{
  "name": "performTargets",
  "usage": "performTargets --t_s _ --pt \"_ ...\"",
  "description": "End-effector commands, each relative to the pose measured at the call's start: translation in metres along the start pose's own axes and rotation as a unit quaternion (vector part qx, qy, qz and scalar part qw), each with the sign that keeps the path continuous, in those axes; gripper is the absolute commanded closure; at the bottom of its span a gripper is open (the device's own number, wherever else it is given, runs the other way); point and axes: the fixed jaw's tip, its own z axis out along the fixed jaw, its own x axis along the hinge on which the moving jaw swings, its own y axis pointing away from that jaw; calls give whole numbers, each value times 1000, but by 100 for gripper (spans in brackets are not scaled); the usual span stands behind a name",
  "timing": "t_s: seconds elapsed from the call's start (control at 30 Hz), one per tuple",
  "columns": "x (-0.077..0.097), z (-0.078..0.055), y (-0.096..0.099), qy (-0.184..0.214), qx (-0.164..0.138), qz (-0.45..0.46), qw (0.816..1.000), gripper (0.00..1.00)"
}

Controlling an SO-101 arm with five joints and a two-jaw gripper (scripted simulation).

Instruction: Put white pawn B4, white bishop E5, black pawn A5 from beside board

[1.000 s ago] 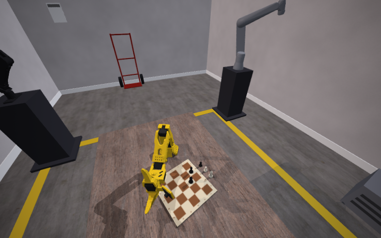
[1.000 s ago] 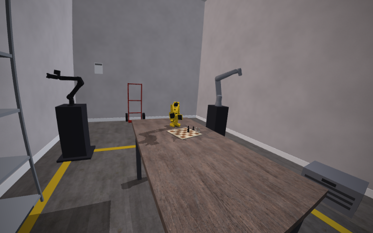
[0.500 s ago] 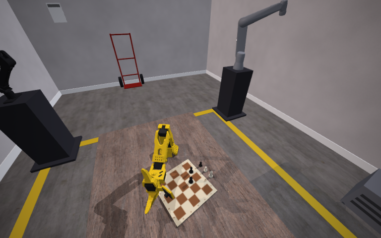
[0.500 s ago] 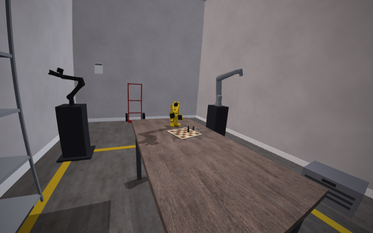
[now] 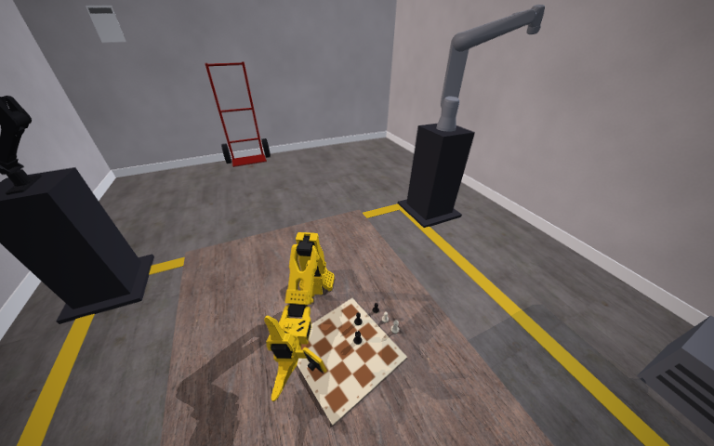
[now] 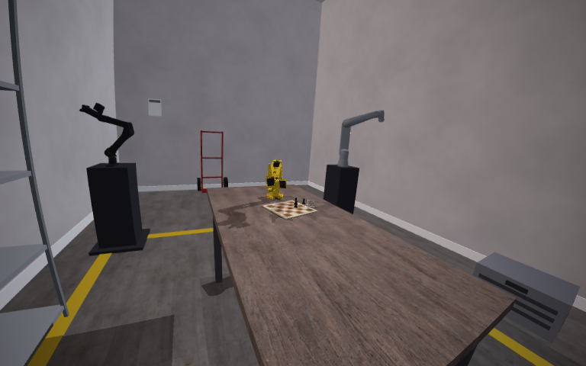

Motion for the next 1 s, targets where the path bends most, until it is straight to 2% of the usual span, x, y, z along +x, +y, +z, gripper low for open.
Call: performTargets --t_s 0.0,0.3,0.47,0.67,0.73,0.97 --pt "0 0 -2 0 2 1 1000 0" --pt "-1 0 -4 -2 6 2 1000 0" --pt "-8 -2 -9 -10 5 13 1000 1" --pt "-27 -8 -17 -33 -10 51 998 4" --pt "-27 -8 -17 -33 -10 51 998 4" --pt "-57 -26 -23 -67 -54 114 990 10"
